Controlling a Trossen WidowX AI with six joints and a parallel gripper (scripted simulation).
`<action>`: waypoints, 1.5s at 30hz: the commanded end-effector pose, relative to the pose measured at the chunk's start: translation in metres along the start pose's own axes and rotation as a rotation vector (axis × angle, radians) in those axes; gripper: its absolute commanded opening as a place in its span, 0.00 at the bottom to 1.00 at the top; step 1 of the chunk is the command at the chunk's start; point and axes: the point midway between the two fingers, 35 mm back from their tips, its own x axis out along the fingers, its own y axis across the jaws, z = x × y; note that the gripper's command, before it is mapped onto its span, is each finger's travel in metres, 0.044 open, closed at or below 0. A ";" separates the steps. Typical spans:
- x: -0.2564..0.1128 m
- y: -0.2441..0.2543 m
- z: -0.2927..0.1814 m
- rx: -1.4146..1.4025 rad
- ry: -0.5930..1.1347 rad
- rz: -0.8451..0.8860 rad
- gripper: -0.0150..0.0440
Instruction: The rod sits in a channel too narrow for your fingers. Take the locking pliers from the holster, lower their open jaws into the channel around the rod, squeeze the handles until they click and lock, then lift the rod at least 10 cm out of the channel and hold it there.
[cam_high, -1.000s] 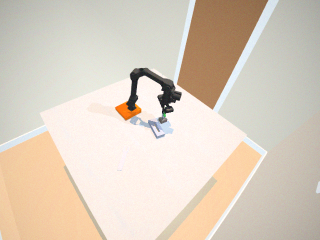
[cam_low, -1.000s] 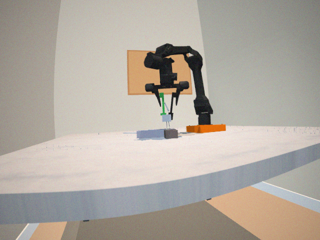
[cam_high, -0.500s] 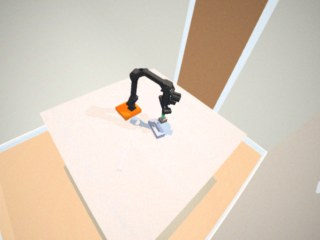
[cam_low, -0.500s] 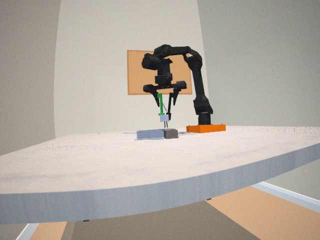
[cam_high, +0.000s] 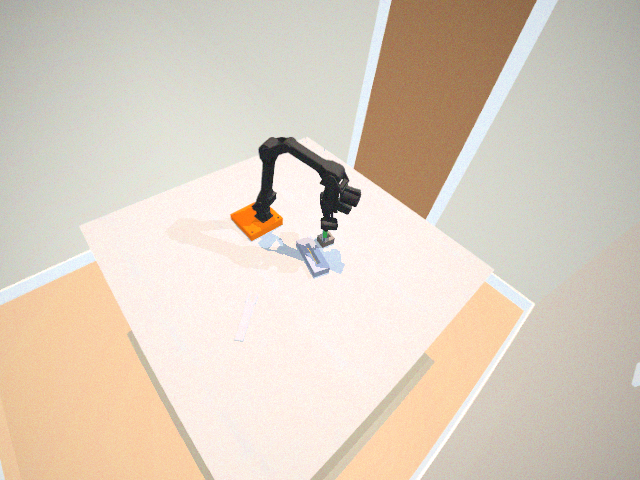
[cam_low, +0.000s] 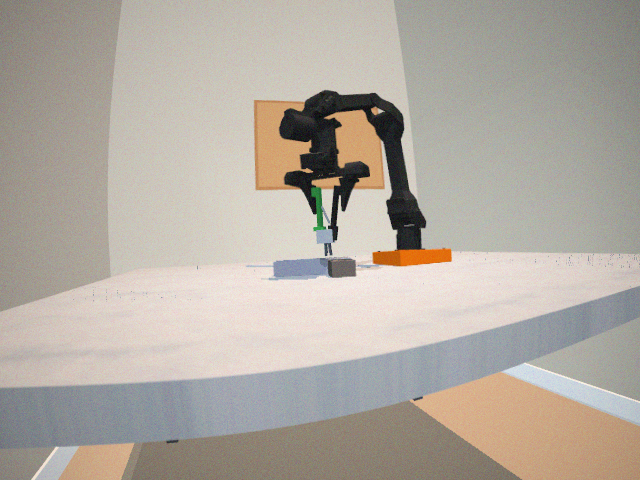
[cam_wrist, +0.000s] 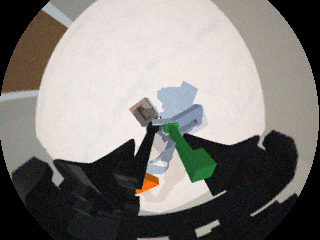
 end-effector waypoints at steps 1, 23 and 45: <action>-0.001 -0.003 -0.002 0.054 -0.004 -0.001 0.79; -0.002 -0.020 -0.010 0.333 -0.008 -0.002 0.79; -0.003 -0.036 -0.019 0.613 -0.011 -0.002 0.79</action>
